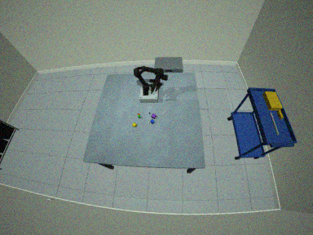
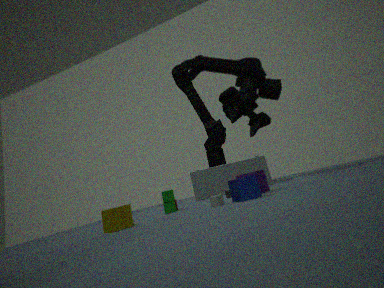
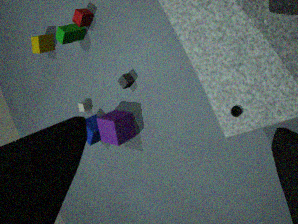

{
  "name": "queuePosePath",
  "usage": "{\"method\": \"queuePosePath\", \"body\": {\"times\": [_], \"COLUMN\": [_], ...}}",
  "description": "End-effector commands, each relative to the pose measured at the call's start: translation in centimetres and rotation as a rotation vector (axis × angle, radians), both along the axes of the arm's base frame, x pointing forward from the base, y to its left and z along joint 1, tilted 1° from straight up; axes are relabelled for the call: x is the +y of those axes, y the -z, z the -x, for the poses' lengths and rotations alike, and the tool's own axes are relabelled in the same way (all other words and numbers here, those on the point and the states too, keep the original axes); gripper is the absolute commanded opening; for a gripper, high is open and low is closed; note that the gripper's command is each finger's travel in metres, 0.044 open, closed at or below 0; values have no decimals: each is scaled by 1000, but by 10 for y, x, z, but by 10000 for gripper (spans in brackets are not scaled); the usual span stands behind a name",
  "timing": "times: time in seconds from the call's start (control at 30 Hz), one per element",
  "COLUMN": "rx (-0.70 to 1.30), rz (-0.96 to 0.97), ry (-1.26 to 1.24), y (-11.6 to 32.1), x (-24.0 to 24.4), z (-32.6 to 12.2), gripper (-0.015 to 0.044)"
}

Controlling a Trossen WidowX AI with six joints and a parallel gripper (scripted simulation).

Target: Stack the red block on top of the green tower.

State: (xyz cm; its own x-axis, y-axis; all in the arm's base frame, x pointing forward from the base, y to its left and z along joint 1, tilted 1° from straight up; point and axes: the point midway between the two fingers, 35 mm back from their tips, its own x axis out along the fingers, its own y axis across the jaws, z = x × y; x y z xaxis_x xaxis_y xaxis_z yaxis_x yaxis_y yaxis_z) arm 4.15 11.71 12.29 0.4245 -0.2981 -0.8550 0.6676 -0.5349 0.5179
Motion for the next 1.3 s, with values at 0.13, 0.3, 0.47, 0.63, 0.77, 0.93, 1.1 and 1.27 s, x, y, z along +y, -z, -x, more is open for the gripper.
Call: {"method": "queuePosePath", "body": {"times": [0.13, 0.3, 0.47, 0.63, 0.77, 0.93, 1.1, 1.27], "rx": [-2, -9, -15, -25, -38, -57, -72, -94], "rz": [-41, -98, -148, -197, -235, -281, -338, -394], "ry": [147, 359, 555, 750, 910, 1110, 1294, 1482], "y": [4, 10, 16, 21, 26, 31, 38, 44], "x": [3, 7, 8, 8, 7, 3, 0, -6], "z": [-7, -19, -32, -47, -59, -75, -93, -113], "gripper": [440, 440, 440, 440, 440, 440, 440, 440]}}
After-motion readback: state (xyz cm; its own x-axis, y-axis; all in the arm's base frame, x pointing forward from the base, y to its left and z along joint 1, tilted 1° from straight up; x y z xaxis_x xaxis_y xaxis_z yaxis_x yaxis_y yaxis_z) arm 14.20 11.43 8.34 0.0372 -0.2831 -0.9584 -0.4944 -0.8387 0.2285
